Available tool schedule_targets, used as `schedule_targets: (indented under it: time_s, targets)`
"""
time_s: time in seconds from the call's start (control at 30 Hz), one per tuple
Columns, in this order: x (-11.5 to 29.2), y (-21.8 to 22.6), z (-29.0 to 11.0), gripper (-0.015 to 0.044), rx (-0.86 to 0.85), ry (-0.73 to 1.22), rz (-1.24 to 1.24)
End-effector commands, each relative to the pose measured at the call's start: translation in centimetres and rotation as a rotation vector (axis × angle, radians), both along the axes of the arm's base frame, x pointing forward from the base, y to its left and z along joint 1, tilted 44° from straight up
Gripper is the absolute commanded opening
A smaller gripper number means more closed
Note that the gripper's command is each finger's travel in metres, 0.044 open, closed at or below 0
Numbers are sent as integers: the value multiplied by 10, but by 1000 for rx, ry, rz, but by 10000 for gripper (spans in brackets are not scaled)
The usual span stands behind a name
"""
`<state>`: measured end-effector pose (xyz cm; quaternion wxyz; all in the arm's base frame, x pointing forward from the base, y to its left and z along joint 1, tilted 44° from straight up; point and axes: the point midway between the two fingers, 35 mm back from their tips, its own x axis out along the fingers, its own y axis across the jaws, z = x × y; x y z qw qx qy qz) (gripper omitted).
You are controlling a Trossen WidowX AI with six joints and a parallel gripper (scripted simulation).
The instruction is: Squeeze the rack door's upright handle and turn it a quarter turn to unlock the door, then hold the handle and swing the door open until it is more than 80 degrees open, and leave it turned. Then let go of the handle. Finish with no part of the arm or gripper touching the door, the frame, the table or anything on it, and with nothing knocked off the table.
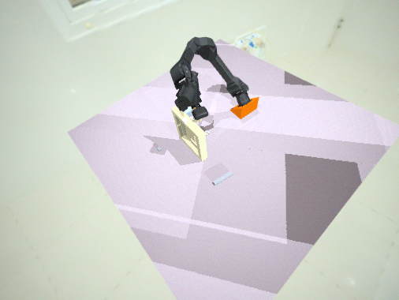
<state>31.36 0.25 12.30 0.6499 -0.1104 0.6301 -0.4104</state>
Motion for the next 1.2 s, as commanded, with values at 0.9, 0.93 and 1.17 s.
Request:
schedule_targets:
  time_s: [0.9,0.93,1.17]
  targets:
    - [0,0,0,291,198,1008,1092]
    - [0,0,0,291,205,1041,1128]
    - [0,0,0,291,250,1274,1381]
